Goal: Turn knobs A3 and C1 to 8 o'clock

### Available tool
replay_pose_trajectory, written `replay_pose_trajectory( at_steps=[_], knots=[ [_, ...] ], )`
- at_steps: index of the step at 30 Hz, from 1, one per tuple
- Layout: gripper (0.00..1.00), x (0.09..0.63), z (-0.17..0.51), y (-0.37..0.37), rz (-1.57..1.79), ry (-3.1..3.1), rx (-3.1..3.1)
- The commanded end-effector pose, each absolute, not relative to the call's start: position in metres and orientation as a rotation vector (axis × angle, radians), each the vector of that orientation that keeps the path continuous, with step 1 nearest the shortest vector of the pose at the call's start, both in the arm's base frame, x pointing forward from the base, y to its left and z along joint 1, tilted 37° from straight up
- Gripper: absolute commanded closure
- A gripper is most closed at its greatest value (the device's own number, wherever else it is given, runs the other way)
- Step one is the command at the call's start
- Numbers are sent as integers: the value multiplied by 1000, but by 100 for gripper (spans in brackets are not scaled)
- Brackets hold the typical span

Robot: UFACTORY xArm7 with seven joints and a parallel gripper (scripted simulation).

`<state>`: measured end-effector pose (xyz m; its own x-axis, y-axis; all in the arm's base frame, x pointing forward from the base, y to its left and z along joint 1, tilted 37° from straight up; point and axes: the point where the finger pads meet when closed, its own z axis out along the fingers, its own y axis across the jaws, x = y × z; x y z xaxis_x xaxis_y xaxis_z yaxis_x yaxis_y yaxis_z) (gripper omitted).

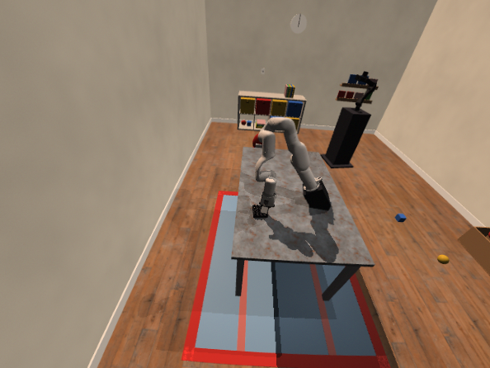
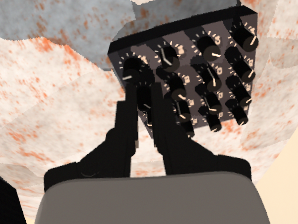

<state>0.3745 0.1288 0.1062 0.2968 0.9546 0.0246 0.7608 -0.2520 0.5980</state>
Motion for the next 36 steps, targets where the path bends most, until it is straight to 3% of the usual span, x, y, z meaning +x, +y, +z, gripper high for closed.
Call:
replay_pose_trajectory(
  at_steps=[1, 4, 5, 36],
  knots=[
    [92, 375, 107, 130, 538, 1527, 2089],
    [92, 375, 107, 130, 538, 1527, 2089],
    [81, 375, 107, 130, 538, 1527, 2089],
    [81, 368, 117, 132, 538, 1527, 2089]
  ],
)
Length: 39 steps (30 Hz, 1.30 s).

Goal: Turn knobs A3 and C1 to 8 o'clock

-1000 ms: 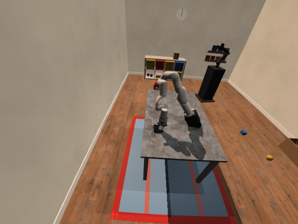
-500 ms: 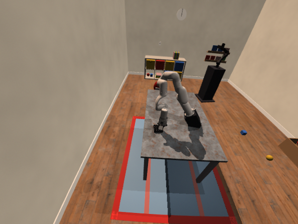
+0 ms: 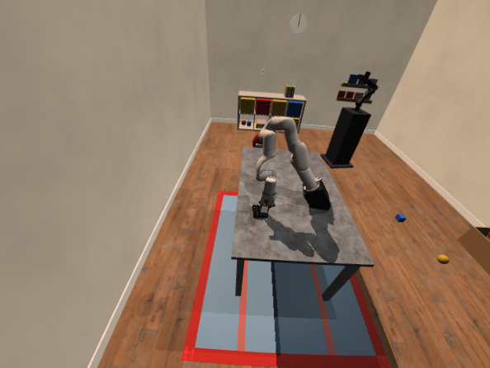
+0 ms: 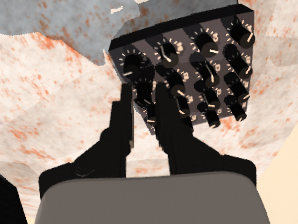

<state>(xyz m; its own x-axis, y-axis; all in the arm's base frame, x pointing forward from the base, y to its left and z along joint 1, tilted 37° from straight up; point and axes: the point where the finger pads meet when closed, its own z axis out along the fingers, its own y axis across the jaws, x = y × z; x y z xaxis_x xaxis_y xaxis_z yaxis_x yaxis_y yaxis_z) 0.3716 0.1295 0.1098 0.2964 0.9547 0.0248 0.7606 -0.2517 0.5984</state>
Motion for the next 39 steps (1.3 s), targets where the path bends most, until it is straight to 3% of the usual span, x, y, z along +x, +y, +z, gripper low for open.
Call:
replay_pose_trajectory(
  at_steps=[1, 28, 39],
  knots=[
    [81, 366, 119, 132, 538, 1527, 2089],
    [81, 354, 136, 135, 539, 1525, 2090],
    [81, 363, 152, 122, 658, 1143, 2382]
  ],
)
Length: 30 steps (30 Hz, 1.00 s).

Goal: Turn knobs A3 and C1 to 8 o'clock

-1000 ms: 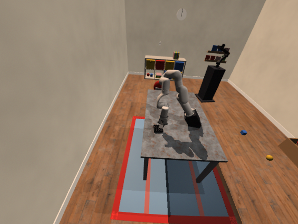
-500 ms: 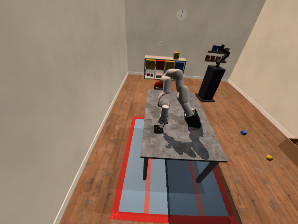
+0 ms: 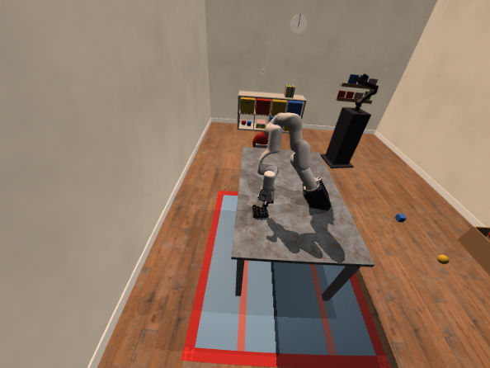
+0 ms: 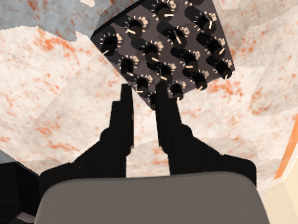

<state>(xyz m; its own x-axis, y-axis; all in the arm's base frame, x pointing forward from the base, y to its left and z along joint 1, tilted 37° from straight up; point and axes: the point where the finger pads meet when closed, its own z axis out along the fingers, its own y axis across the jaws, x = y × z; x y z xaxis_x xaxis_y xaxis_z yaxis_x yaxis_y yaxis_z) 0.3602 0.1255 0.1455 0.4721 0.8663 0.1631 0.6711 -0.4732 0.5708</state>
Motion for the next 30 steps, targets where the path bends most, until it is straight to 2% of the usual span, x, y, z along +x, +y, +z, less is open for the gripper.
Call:
replay_pose_trajectory(
  at_steps=[1, 30],
  knots=[
    [81, 363, 152, 122, 658, 1143, 2382],
    [81, 382, 192, 87, 910, 11, 2831]
  ],
)
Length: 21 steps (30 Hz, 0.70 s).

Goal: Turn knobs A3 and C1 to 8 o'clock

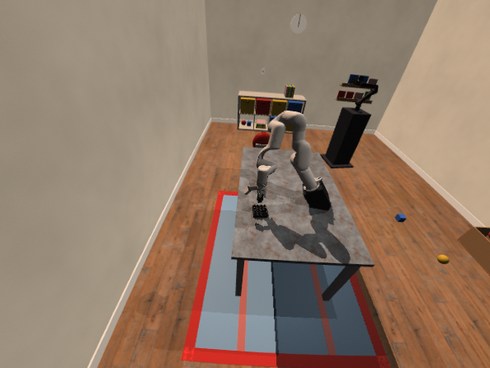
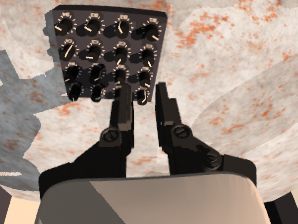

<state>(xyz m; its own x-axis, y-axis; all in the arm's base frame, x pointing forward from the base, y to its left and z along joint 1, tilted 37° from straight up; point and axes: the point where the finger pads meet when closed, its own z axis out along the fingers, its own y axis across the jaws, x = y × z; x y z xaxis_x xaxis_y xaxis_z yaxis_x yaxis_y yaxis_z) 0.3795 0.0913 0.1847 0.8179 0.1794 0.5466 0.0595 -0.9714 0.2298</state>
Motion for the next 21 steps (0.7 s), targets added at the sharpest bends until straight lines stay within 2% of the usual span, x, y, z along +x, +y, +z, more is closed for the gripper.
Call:
replay_pose_trajectory(
  at_steps=[1, 21],
  knots=[
    [81, 382, 192, 86, 914, -12, 2835],
    [81, 383, 193, 86, 915, -20, 2836]
  ],
)
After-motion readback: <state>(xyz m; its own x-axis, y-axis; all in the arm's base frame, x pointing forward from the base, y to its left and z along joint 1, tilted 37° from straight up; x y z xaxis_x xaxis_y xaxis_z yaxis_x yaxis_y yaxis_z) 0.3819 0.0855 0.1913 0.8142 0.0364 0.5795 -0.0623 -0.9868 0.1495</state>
